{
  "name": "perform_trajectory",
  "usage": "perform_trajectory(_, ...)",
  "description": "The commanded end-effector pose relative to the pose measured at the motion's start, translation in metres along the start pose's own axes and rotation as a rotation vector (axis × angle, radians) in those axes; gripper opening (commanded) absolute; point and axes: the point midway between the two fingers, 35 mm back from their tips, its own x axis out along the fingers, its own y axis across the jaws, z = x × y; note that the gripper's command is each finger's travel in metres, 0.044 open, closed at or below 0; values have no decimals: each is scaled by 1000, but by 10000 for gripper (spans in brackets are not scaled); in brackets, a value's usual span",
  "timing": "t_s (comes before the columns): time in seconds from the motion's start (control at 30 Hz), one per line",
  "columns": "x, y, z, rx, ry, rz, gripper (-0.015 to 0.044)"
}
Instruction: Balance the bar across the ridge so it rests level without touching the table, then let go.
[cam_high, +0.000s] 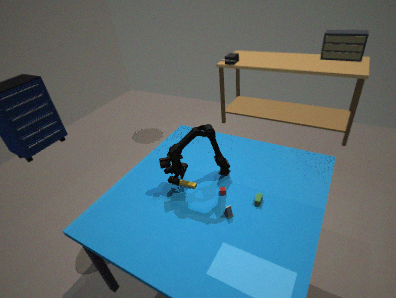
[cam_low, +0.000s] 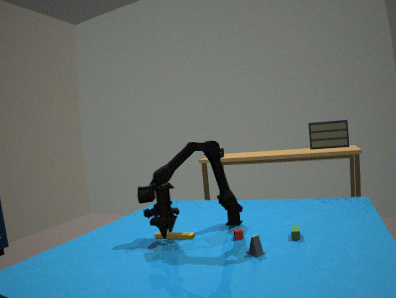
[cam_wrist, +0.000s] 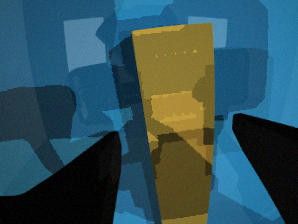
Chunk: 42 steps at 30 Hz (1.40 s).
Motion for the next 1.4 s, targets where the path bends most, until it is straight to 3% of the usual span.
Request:
perform_trajectory(0.0,0,0,0,0,0,0,289)
perform_trajectory(0.17,0,0,0,0,0,0,157)
perform_trajectory(0.4,0,0,0,0,0,0,111)
perform_trajectory(0.53,-6,1,1,0,0,0,6)
perform_trajectory(1.37,-70,3,5,3,-1,-2,0)
